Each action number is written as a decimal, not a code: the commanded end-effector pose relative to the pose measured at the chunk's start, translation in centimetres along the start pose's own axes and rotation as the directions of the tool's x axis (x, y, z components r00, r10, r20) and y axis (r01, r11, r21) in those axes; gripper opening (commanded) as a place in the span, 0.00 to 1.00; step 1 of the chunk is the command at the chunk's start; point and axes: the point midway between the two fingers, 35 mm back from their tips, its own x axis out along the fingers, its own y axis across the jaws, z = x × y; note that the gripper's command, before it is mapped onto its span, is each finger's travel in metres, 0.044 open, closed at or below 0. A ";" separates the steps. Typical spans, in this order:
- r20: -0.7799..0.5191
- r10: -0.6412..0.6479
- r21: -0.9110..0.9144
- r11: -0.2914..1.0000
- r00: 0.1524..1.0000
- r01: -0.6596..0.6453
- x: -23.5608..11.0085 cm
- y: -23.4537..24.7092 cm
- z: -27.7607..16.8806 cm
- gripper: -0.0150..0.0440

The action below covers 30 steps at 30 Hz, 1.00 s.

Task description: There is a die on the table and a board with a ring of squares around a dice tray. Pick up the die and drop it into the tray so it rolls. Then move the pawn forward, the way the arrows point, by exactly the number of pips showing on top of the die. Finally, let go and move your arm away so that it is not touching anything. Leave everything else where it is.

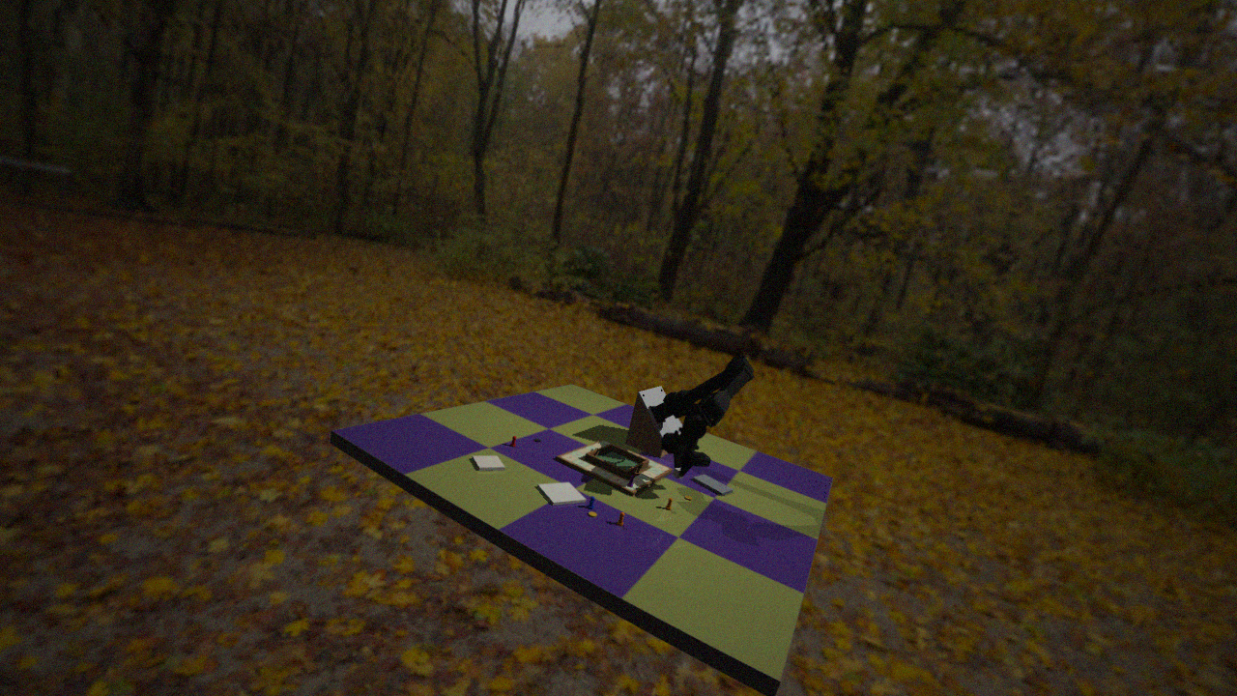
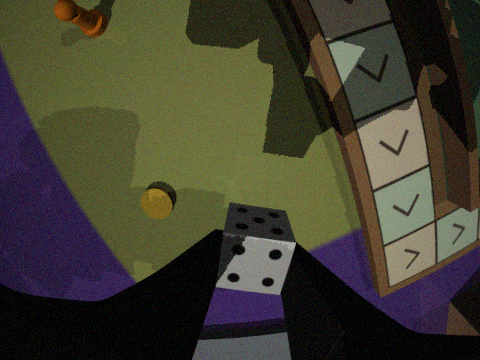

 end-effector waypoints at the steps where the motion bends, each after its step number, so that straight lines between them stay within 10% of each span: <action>1: -0.001 0.004 -0.006 1.000 1.000 -0.004 -2.5 0.1 -0.1 0.25; 10: -0.004 0.011 -0.004 1.000 1.000 -0.011 -7.7 -0.3 -1.0 0.25; 30: 0.023 -0.011 0.438 0.899 1.000 0.000 -5.9 -7.1 7.8 0.25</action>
